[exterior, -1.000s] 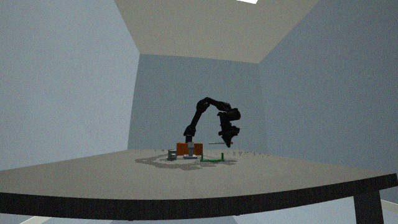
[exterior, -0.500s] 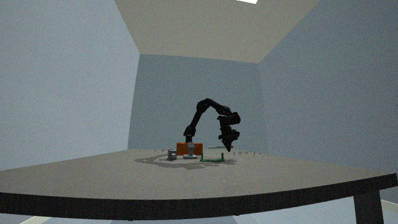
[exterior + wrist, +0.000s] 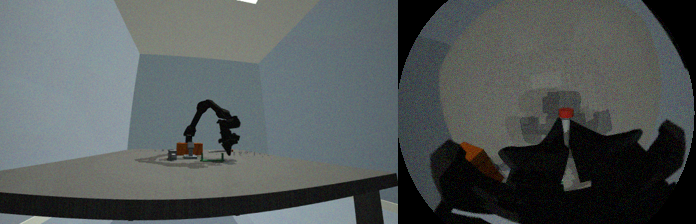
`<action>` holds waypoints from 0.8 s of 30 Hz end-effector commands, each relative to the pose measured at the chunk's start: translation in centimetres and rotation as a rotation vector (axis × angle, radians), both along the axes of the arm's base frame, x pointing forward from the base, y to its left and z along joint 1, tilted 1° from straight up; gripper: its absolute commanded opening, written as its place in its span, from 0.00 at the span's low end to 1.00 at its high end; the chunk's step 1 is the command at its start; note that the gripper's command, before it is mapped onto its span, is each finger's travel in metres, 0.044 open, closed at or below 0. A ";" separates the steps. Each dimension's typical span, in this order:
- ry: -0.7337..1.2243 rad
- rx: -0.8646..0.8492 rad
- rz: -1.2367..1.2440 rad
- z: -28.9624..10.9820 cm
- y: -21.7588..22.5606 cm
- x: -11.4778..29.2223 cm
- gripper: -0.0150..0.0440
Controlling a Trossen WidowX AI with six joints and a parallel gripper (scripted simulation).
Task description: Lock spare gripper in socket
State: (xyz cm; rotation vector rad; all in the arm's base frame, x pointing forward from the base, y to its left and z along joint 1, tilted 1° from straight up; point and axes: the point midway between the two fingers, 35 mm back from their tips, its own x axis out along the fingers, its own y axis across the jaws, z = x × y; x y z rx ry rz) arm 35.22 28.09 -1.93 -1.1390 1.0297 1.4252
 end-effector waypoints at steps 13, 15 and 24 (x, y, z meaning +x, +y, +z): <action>0.002 -0.002 -0.003 -0.9 -0.1 -0.2 0.25; 0.002 -0.002 -0.003 -0.9 -0.1 -0.2 0.25; 0.001 -0.001 0.000 -0.8 -0.1 -0.2 0.59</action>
